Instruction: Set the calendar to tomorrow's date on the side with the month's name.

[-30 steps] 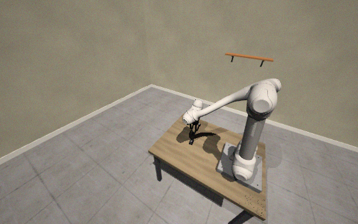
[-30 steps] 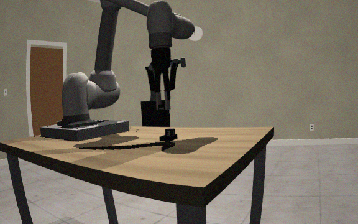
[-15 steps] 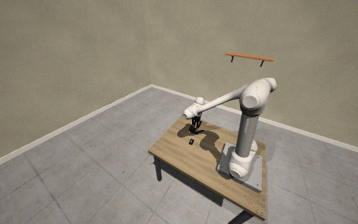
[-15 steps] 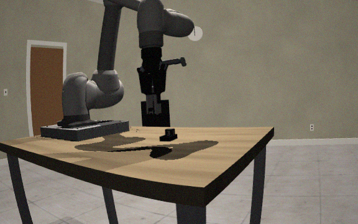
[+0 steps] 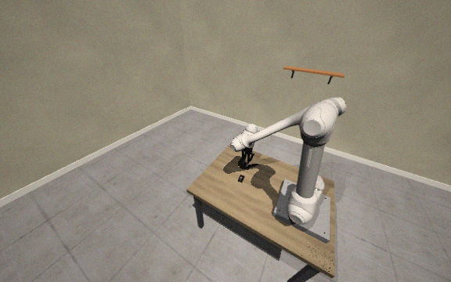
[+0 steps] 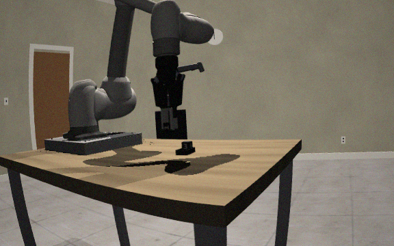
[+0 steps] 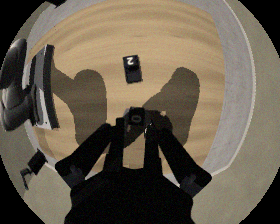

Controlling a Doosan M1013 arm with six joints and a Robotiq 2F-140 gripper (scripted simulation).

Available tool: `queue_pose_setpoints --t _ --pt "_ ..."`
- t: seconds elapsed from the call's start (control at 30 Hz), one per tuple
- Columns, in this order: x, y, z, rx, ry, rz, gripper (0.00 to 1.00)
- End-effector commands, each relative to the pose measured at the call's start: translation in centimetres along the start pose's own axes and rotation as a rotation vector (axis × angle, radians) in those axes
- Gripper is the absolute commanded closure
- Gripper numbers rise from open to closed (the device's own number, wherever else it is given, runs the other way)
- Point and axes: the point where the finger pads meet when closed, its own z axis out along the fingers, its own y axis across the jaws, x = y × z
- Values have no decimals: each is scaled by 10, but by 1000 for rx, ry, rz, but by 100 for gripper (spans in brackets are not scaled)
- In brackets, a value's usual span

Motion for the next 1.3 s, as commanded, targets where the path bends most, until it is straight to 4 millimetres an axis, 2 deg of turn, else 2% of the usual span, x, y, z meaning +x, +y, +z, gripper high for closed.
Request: queue_pose_setpoints --t 0.0,0.23,0.3,0.6,1.27 --pt "0 0 13 0 0 0 84" --pt "0 0 47 0 0 0 84" --pt "0 0 47 0 0 0 84" --pt "0 0 78 0 0 0 84" --pt "0 0 83 0 0 0 84"
